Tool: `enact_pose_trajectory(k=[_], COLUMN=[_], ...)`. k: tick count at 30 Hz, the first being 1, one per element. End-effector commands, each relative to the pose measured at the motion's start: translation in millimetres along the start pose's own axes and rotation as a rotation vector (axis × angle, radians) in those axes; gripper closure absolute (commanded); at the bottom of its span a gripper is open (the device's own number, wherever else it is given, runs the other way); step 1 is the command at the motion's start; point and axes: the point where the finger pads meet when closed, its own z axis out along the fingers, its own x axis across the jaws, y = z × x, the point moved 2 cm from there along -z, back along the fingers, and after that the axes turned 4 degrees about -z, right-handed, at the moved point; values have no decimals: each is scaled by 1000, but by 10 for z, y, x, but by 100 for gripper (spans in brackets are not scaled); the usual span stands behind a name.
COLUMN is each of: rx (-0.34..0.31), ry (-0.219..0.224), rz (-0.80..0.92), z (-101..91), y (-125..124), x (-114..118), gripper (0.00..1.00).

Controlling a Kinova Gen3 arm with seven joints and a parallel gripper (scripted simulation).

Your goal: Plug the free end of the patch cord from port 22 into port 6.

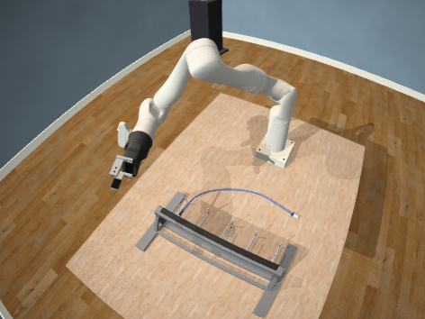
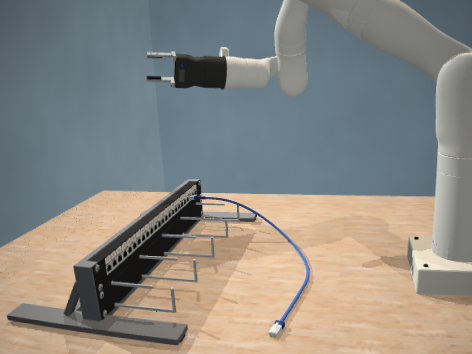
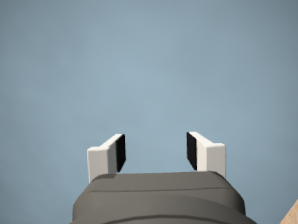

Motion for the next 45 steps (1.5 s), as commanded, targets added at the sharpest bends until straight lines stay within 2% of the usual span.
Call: enact_pose_trajectory(k=[1,23,34,40,45], rx=[0,-2,-38,-96,-169], ry=[-2,-1,4,10,16], rz=[-2,-4,-35,-81,-139], z=[1,-1,-24,-70,-127], y=[-5,3,107,276,485], x=[-15,-14,-3,12,29], gripper=[0,0,0,0,0])
